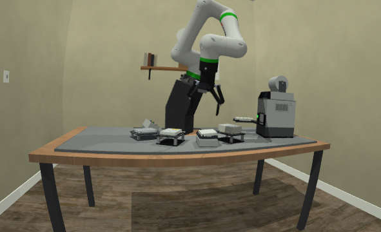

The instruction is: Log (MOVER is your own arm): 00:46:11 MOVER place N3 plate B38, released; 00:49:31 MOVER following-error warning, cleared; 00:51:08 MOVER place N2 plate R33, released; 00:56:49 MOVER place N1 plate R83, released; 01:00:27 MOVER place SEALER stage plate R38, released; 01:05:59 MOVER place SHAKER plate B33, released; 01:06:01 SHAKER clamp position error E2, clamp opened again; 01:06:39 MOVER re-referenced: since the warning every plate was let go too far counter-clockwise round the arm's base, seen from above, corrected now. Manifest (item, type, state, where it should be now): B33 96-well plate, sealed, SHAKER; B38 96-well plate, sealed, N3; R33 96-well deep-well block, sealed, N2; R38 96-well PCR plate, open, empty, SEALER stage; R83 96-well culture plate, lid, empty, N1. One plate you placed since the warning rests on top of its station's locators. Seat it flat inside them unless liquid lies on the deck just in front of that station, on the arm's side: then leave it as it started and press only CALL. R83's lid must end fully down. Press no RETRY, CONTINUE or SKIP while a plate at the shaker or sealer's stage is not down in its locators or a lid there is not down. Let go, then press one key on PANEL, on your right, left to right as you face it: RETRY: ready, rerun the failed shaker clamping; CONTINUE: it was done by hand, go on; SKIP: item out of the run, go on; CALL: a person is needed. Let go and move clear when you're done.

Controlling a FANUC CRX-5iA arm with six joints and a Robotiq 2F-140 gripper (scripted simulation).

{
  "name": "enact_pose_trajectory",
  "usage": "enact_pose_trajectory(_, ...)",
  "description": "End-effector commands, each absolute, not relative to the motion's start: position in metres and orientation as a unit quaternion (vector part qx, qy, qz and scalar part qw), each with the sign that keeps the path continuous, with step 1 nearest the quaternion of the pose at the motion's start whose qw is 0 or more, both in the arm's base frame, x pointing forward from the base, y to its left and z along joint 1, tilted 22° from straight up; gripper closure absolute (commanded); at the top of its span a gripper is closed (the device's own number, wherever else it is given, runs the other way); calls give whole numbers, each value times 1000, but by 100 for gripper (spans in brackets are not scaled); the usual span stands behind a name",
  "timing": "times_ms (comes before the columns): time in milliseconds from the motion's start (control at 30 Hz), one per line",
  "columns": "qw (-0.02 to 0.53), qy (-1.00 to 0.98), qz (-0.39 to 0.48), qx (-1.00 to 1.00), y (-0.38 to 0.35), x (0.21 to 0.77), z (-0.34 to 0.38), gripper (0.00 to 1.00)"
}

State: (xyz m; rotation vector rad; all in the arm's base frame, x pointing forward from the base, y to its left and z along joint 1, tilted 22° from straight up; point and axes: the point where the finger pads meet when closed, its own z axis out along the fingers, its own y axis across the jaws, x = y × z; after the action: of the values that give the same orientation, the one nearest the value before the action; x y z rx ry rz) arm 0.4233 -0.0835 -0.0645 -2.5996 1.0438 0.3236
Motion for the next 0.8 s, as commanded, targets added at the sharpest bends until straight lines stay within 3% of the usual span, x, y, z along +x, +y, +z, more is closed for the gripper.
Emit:
enact_pose_trajectory(0,165,326,110,-924,-81,423,-63,0)
enact_pose_trajectory(767,185,148,94,-967,-60,421,-60,0)
